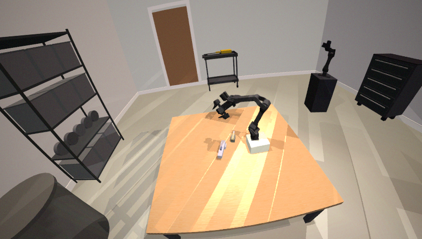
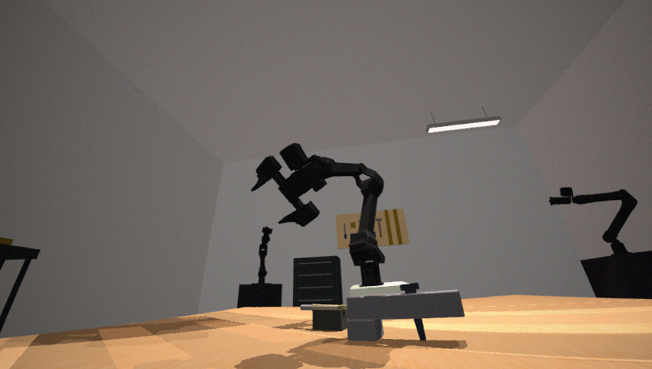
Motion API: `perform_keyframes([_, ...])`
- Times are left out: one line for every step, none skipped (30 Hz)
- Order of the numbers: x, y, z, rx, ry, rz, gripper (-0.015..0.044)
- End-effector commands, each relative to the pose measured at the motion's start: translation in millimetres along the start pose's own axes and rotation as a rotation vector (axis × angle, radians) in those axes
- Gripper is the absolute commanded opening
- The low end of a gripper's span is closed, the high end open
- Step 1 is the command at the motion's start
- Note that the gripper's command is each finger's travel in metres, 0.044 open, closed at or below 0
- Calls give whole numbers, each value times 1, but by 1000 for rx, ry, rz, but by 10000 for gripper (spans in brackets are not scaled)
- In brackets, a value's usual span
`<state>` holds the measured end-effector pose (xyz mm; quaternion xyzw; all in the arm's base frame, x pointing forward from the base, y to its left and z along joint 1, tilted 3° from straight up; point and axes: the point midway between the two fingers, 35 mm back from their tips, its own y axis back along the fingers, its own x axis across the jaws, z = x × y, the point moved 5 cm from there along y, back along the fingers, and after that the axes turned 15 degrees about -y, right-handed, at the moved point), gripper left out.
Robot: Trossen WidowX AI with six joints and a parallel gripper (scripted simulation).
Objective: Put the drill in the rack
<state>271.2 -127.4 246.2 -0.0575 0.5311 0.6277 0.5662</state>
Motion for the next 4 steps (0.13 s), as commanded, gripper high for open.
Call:
perform_keyframes([-35,32,34,-161,-105,-162,440])
perform_keyframes([-42,40,41,-198,-128,-195,440])
perform_keyframes([-49,49,48,-236,-151,-226,440])
perform_keyframes([-56,58,54,-276,-173,-256,440])
